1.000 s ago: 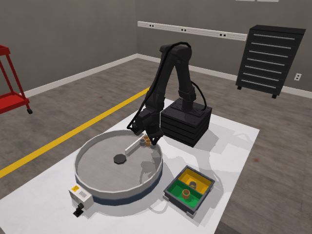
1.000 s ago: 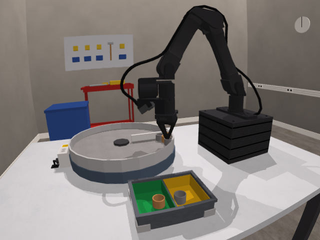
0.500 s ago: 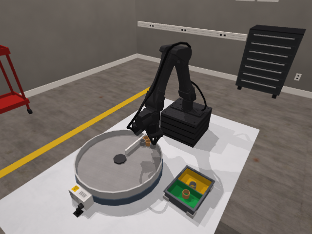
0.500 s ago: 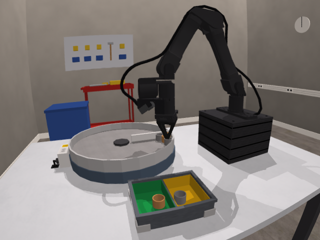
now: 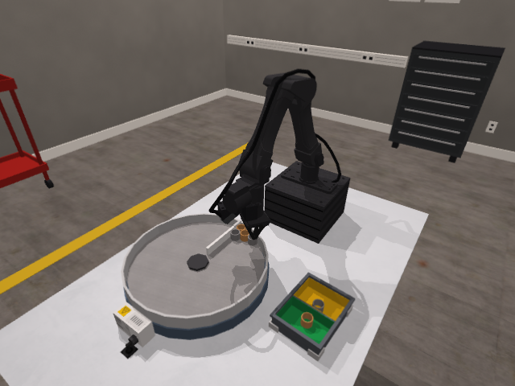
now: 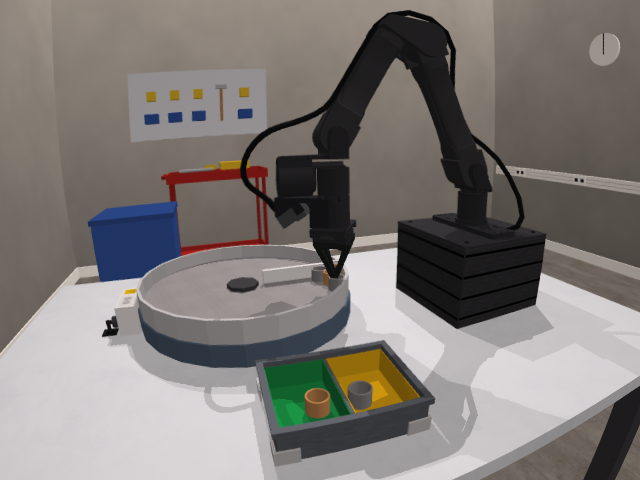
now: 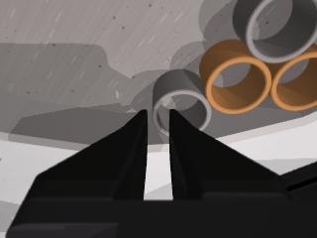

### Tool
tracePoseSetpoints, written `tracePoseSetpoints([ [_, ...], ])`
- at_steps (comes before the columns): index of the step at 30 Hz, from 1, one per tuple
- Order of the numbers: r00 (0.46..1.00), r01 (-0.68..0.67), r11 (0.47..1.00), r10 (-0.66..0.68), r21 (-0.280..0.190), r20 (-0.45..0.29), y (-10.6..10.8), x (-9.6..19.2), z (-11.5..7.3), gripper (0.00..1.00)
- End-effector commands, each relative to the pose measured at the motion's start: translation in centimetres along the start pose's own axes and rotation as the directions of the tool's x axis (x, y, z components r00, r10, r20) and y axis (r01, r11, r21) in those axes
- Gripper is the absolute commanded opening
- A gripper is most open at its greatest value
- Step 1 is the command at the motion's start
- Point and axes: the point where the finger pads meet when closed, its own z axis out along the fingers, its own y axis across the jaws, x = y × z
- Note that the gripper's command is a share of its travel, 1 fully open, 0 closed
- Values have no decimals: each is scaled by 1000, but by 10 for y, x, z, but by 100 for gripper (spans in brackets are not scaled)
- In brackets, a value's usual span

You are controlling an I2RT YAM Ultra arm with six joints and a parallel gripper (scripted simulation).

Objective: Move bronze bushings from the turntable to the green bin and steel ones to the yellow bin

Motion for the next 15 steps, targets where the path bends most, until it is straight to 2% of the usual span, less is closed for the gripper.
tracePoseSetpoints([
  [1,1000,2,1000,-1,-18,20,1,-3,-6,12],
  [11,1000,2,1000,-1,-18,20,1,-3,-5,12],
  [15,1000,1,1000,-1,0,-15,-3,6,10,12],
])
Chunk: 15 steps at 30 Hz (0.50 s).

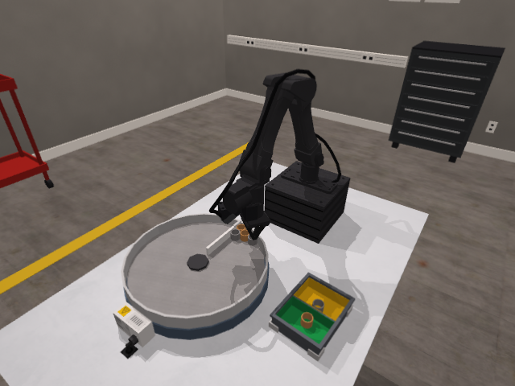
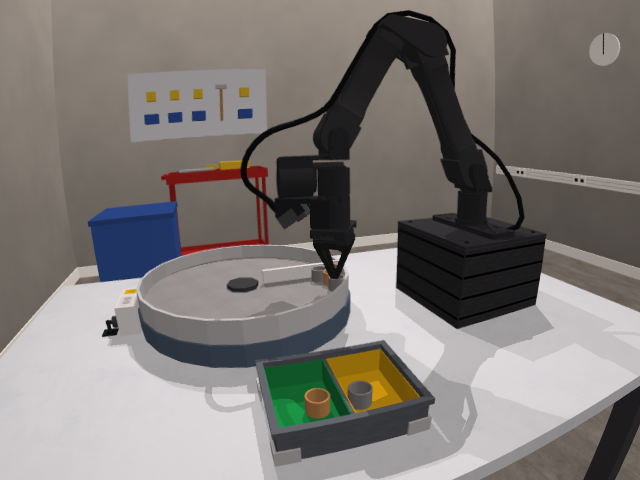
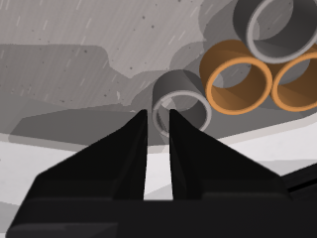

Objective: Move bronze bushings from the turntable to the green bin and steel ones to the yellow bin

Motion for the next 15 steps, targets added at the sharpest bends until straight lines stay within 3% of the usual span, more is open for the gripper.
tracePoseSetpoints([
  [1,1000,2,1000,-2,0,-14,-2,4,10,12],
  [6,1000,2,1000,-2,-5,-5,0,1,13,12],
  [15,1000,2,1000,-2,-16,17,2,-3,4,12],
])
